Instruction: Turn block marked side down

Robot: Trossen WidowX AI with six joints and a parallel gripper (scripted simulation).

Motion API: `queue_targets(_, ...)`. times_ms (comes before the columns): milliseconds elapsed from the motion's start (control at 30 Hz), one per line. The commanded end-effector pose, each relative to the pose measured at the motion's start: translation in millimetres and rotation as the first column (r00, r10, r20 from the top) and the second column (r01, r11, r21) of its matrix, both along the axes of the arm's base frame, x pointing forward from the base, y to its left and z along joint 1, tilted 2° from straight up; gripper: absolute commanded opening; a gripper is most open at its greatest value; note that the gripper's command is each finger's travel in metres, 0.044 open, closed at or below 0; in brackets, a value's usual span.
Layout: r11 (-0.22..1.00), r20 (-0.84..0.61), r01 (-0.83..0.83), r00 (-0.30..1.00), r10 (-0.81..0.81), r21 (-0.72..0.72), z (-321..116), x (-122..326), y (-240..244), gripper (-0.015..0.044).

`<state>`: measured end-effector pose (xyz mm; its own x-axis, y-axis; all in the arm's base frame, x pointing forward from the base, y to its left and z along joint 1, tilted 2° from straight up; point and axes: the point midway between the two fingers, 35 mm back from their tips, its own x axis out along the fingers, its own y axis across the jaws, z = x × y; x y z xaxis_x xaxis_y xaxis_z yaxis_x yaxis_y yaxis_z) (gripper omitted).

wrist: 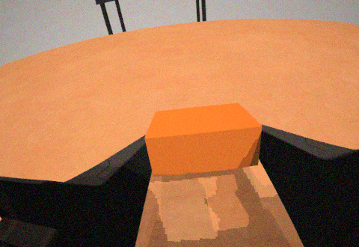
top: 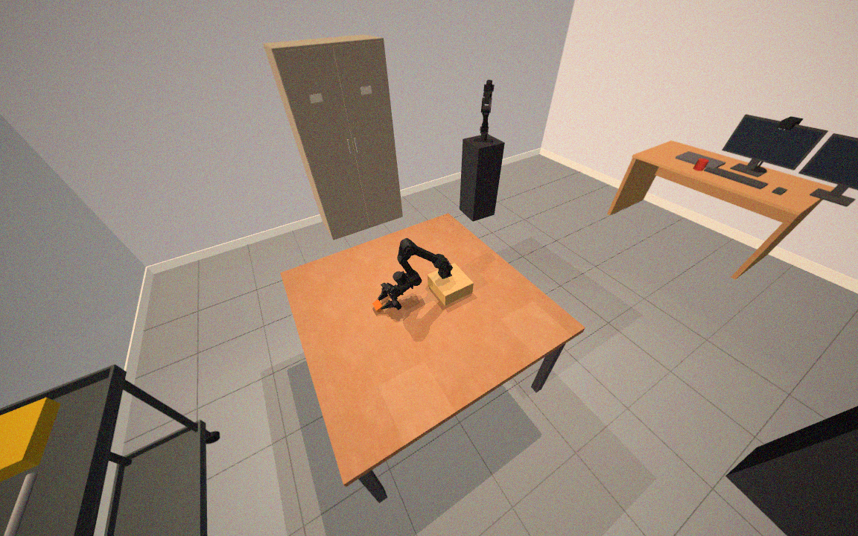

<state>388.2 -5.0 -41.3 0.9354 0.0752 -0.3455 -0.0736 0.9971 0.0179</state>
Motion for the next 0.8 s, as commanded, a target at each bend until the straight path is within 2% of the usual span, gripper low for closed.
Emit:
queue_targets(0, 1.0, 0.002, -0.004, 1.0, 0.004, 0.005, 0.4, -0.5, 0.9, 0.0131)
queue_targets(400, 1.0, 0.002, -0.004, 1.0, 0.004, 0.005, 0.4, -0.5, 0.9, 0.044)
queue_targets(767, 1.0, 0.002, -0.004, 1.0, 0.004, 0.005, 0.4, -0.5, 0.9, 0.044)
